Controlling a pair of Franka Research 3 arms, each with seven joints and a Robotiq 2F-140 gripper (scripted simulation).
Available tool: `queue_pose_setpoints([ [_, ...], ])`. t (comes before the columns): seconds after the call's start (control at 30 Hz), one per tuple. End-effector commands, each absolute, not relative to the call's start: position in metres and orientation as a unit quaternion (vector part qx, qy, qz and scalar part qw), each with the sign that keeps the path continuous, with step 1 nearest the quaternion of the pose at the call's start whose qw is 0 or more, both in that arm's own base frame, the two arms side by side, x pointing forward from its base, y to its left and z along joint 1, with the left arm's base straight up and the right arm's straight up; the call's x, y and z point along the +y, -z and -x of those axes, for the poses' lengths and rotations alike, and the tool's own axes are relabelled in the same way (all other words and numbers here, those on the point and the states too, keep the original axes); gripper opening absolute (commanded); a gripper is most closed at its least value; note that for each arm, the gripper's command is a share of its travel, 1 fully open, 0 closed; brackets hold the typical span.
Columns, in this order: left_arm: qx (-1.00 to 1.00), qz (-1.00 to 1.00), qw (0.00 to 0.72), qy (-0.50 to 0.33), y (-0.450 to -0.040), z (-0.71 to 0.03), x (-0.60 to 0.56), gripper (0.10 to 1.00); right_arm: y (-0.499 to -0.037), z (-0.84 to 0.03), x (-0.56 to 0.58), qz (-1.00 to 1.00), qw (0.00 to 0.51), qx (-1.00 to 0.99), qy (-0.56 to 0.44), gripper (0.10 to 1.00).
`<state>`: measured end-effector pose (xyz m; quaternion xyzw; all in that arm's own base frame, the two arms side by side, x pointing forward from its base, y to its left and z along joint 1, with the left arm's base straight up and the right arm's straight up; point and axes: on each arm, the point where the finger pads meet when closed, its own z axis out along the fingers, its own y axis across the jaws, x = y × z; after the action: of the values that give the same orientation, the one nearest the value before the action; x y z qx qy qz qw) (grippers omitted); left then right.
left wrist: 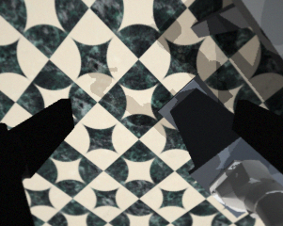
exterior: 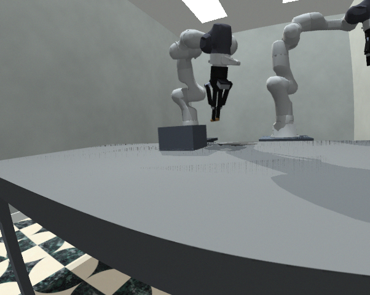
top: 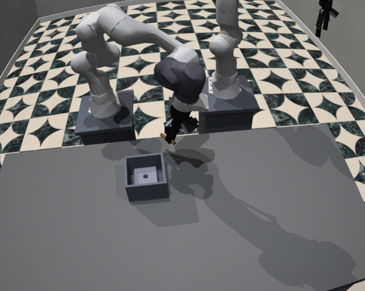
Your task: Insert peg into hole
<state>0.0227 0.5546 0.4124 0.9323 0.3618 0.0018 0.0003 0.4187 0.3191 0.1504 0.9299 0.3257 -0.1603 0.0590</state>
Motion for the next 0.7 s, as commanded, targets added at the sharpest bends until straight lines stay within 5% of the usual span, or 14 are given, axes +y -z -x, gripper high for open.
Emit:
queue_pose_setpoints([
  [0.0,0.365,-0.931,0.000,0.000,-0.413,-0.022,0.554,1.000,-0.151,-0.417,0.318,-0.928,0.058,0.328,0.164,0.099],
  [0.67,0.365,-0.931,0.000,0.000,-0.413,-0.022,0.554,1.000,-0.151,-0.426,0.333,-0.928,0.058,0.328,0.164,0.099],
])
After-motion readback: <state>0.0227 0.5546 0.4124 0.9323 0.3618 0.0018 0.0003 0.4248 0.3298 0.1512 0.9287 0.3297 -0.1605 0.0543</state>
